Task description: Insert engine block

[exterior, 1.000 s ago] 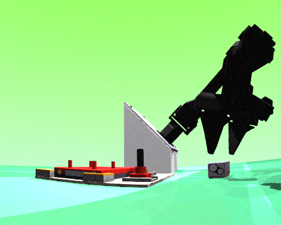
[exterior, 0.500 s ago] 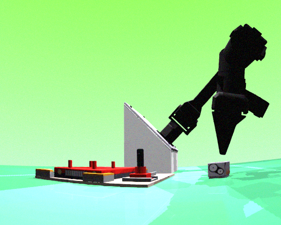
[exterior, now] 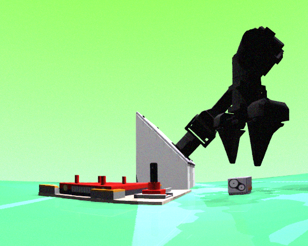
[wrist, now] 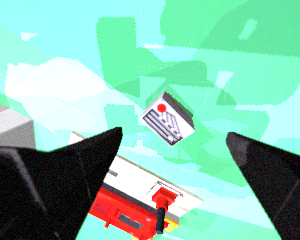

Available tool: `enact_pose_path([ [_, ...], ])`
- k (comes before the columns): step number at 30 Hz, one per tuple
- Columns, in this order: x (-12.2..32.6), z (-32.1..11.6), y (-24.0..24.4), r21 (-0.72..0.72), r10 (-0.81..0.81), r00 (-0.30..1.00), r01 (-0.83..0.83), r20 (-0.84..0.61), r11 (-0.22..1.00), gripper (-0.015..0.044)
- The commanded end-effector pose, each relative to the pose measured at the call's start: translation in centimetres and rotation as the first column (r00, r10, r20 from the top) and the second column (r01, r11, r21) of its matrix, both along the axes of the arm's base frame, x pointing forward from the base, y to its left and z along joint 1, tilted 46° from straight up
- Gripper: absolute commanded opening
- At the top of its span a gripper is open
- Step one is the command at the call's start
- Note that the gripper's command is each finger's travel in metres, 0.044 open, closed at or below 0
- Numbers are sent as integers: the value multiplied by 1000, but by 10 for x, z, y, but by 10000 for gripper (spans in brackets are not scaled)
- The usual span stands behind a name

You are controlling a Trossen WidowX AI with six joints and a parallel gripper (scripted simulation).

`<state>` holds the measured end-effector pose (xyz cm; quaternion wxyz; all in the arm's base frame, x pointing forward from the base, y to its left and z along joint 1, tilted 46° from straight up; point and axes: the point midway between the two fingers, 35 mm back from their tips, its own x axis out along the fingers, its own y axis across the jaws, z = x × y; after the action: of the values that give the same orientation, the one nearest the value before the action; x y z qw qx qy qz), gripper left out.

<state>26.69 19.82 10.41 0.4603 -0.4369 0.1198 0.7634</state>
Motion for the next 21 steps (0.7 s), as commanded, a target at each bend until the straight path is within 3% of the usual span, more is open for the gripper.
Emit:
enact_pose_path([
  [1,0,1,-2,43,82,994,-85,79,995,440],
  [11,-1,2,-5,109,283,906,-331,316,937,440],
  [21,-2,4,-9,99,416,725,-551,549,829,440],
])
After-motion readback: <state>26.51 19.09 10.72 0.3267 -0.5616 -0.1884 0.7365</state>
